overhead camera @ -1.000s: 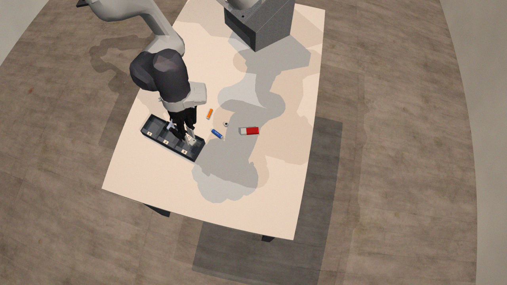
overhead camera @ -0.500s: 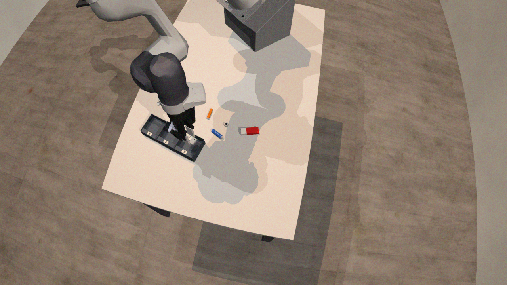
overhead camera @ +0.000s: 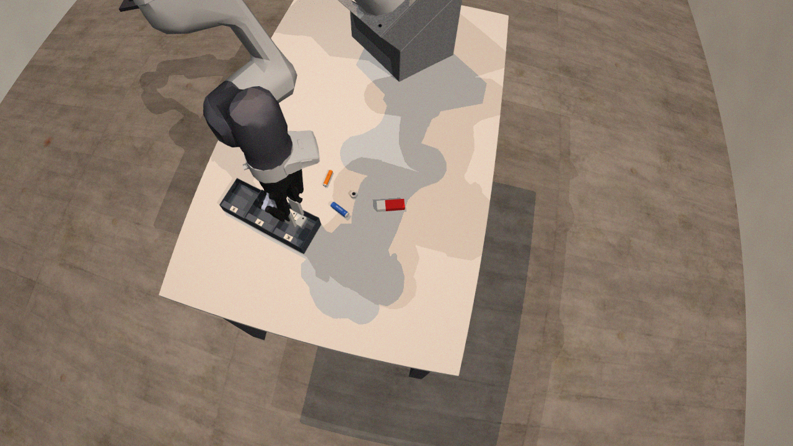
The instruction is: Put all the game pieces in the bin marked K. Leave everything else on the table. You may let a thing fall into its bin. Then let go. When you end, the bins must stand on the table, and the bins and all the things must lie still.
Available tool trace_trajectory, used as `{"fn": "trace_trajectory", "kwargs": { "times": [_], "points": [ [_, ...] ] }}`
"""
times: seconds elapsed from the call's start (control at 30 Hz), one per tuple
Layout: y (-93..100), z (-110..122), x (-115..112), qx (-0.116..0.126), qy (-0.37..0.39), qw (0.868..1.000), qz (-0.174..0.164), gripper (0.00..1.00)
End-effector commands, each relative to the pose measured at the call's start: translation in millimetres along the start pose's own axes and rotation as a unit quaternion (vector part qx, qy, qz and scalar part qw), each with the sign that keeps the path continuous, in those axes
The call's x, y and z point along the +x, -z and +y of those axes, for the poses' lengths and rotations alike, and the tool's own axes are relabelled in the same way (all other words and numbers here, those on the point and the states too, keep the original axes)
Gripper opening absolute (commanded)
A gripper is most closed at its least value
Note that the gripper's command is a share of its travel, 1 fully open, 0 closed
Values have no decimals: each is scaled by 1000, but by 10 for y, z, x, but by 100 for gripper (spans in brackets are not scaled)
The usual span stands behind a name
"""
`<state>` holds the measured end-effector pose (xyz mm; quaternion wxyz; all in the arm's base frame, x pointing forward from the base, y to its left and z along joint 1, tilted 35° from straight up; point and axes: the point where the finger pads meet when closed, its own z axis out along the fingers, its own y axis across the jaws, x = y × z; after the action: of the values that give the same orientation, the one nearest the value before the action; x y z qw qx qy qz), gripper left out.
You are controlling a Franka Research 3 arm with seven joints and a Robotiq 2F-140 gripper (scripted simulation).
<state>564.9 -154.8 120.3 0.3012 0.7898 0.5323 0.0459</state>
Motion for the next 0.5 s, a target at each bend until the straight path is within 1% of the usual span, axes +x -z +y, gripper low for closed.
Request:
{"fn": "trace_trajectory", "kwargs": {
  "times": [0.0,0.37,0.47],
  "points": [
    [-4,8,-3,5,22,1000,-1,13],
    [-4,10,2,5,22,1000,-1,13],
    [-64,10,1,5,22,1000,-1,13]
  ]
}}
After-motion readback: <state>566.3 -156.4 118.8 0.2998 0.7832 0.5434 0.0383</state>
